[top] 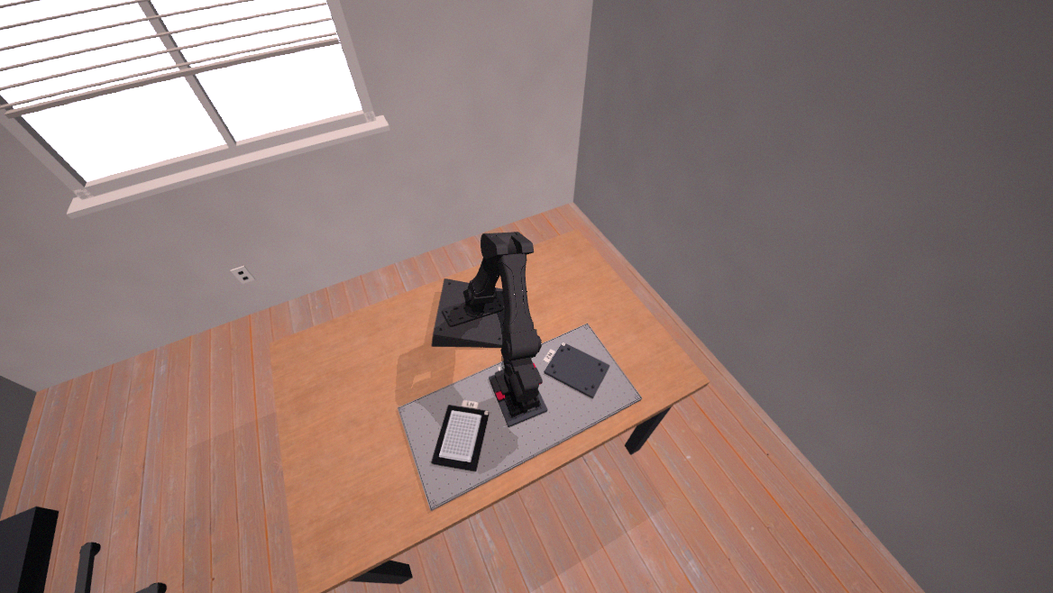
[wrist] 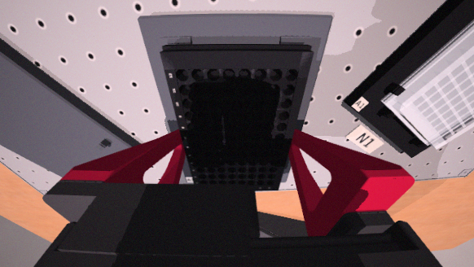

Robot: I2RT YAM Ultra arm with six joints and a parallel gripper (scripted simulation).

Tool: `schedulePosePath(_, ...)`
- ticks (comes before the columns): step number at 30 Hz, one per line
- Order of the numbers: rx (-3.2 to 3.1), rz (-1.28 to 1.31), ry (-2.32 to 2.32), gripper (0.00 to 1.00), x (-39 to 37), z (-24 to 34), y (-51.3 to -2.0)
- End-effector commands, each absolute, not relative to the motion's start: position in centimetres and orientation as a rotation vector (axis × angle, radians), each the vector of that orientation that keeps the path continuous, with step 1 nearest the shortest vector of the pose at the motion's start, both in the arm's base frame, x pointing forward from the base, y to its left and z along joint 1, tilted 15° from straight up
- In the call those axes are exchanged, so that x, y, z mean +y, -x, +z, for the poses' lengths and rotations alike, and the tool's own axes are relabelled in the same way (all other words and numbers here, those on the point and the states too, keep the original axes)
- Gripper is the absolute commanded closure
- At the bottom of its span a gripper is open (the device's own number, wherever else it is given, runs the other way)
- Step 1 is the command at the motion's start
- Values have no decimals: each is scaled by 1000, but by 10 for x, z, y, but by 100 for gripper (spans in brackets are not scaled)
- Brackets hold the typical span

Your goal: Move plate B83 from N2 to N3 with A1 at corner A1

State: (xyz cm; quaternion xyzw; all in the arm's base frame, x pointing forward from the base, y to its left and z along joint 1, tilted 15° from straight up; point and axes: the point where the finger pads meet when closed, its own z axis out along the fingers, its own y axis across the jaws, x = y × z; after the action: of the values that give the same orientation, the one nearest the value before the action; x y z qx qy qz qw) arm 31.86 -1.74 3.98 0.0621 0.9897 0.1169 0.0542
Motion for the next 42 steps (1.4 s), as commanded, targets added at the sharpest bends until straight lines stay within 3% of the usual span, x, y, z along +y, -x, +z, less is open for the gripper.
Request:
schedulePosePath(1,2983,347,-187,100,-19,44,-323)
schedulePosePath(42,2983,347,-187,100,-17,39,-322)
